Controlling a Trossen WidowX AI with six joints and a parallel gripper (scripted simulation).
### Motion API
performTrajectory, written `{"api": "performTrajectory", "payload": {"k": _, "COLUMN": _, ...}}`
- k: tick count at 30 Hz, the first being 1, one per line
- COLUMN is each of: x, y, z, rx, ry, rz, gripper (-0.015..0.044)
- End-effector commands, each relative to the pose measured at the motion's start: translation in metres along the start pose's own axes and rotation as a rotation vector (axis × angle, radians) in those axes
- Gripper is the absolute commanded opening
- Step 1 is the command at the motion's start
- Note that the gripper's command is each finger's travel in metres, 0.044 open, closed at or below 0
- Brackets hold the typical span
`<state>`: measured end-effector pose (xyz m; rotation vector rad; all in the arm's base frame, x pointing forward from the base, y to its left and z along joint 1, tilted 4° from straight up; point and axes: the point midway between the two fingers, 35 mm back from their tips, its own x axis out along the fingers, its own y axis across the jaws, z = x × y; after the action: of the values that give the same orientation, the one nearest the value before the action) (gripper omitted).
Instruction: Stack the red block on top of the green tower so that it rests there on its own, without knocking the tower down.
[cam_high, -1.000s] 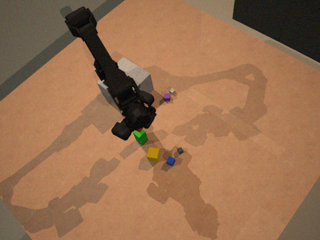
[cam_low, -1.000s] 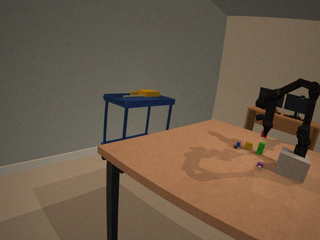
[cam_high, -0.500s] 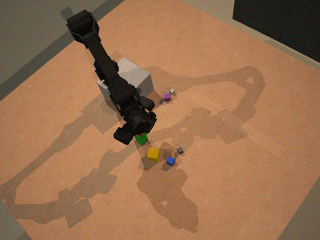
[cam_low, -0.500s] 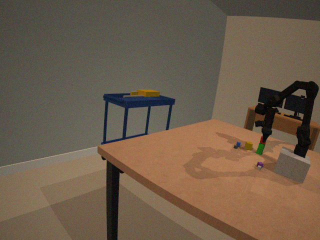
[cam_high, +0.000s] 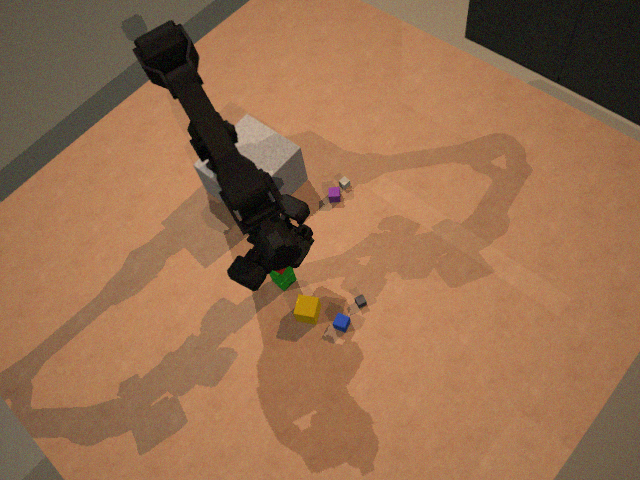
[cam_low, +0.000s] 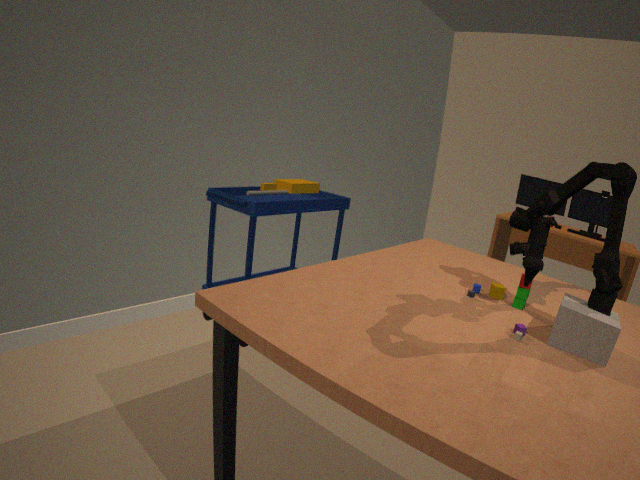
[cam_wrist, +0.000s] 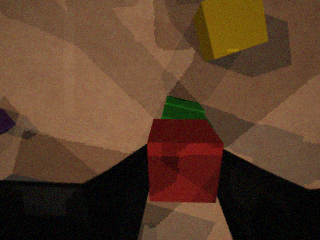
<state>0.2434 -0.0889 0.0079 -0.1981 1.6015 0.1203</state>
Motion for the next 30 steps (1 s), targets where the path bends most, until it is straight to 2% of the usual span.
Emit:
{"api": "performTrajectory", "payload": {"k": 1, "x": 0.0005, "y": -0.0010, "z": 0.0000, "rx": -0.003, "ry": 0.001, "rz": -0.006, "gripper": 0.0000}}
{"api": "performTrajectory", "payload": {"k": 12, "x": -0.0023, "y": -0.0012, "z": 0.0001, "rx": -0.003, "ry": 0.001, "rz": -0.006, "gripper": 0.0000}}
{"api": "performTrajectory", "payload": {"k": 28, "x": 0.0004, "y": 0.0000, "z": 0.0000, "rx": 0.000, "ry": 0.000, "rz": 0.000, "gripper": 0.0420}}
{"api": "performTrajectory", "payload": {"k": 30, "x": 0.0004, "y": 0.0000, "z": 0.0000, "rx": 0.000, "ry": 0.000, "rz": 0.000, "gripper": 0.0440}}
